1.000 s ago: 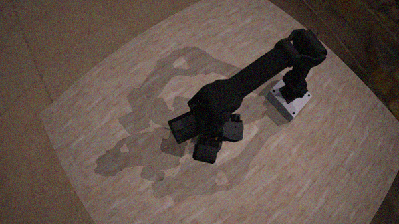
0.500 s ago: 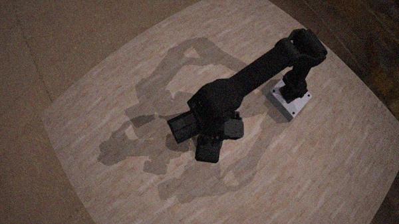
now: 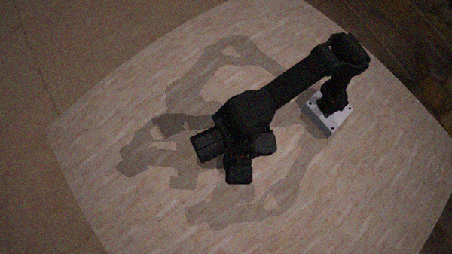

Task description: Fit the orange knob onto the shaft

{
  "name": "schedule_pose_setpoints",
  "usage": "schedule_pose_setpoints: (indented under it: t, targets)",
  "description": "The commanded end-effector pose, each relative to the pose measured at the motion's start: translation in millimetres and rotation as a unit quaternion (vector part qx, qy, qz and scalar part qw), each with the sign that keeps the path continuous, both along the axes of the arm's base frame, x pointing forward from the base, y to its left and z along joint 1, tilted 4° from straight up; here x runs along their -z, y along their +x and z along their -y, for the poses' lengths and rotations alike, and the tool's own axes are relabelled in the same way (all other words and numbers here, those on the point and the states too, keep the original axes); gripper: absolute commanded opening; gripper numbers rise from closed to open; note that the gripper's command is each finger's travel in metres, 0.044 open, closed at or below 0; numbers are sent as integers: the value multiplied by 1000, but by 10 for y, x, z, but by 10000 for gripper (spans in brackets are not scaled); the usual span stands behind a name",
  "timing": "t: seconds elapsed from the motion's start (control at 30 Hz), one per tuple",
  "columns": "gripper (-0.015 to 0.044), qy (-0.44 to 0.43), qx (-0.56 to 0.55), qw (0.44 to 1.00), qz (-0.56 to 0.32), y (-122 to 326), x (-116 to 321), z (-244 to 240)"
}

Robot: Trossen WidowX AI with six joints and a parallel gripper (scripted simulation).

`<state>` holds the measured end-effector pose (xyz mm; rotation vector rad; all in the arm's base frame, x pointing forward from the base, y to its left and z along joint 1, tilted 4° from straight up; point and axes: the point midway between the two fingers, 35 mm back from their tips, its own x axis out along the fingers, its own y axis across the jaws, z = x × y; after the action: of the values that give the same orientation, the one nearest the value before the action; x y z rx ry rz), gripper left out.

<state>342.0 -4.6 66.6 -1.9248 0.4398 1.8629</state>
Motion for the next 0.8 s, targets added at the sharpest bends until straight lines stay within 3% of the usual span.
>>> schedule_pose_setpoints:
  t: [0.0, 0.77]
  targets:
    - [0, 1, -4, 1000, 1, 4, 3, -2]
    - [0, 1, -4, 1000, 1, -3, -38, 0]
